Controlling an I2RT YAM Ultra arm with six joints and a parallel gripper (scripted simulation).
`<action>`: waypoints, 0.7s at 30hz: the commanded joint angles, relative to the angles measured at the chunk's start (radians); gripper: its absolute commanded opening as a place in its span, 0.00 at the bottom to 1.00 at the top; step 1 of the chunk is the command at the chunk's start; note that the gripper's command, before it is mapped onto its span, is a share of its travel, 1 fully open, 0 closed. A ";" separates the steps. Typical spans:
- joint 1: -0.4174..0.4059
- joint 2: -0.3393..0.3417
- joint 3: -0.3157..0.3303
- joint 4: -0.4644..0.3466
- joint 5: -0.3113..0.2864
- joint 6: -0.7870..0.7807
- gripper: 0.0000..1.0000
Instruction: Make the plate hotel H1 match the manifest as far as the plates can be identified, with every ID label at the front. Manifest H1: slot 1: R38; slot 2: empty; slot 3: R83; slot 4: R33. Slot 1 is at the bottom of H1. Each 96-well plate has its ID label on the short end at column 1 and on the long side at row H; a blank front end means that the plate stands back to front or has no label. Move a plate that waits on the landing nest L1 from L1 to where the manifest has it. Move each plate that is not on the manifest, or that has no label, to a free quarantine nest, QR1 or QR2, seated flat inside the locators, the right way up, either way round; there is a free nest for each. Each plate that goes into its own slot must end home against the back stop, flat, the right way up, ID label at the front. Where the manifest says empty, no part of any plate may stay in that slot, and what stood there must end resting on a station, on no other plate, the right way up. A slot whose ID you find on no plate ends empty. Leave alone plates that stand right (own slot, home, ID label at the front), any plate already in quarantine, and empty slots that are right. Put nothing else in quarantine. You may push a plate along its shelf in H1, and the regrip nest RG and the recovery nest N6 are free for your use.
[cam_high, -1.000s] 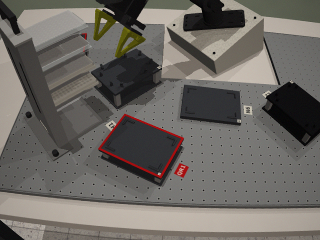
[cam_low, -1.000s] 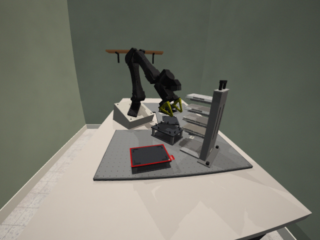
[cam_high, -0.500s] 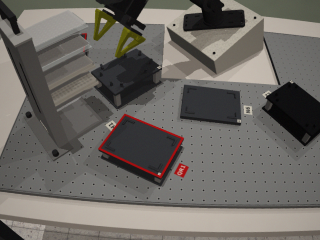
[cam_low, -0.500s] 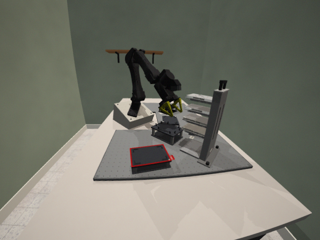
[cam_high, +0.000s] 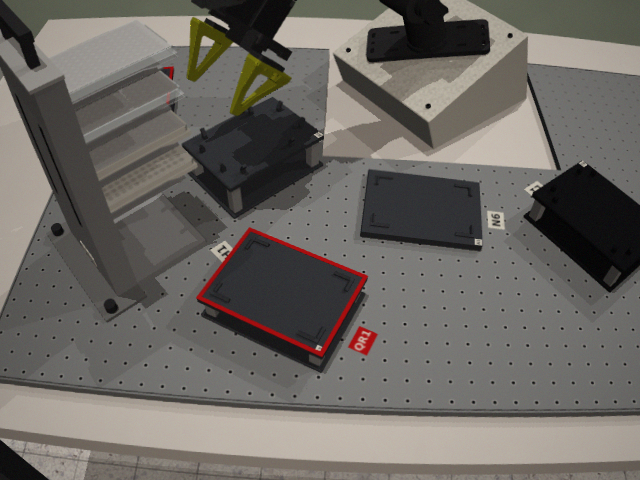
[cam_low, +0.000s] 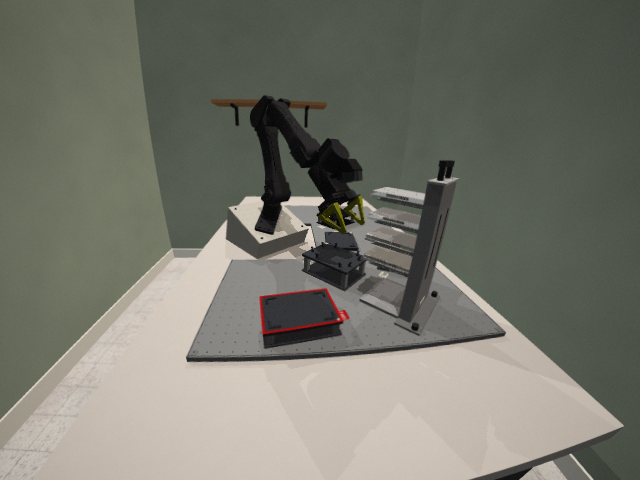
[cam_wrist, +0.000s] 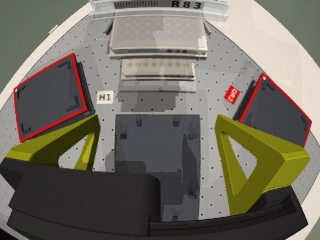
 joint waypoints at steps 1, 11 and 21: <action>0.001 -0.004 0.014 0.008 0.002 0.003 1.00; -0.013 -0.061 -0.037 -0.016 -0.008 0.003 1.00; -0.025 -0.139 -0.085 -0.047 -0.019 -0.009 1.00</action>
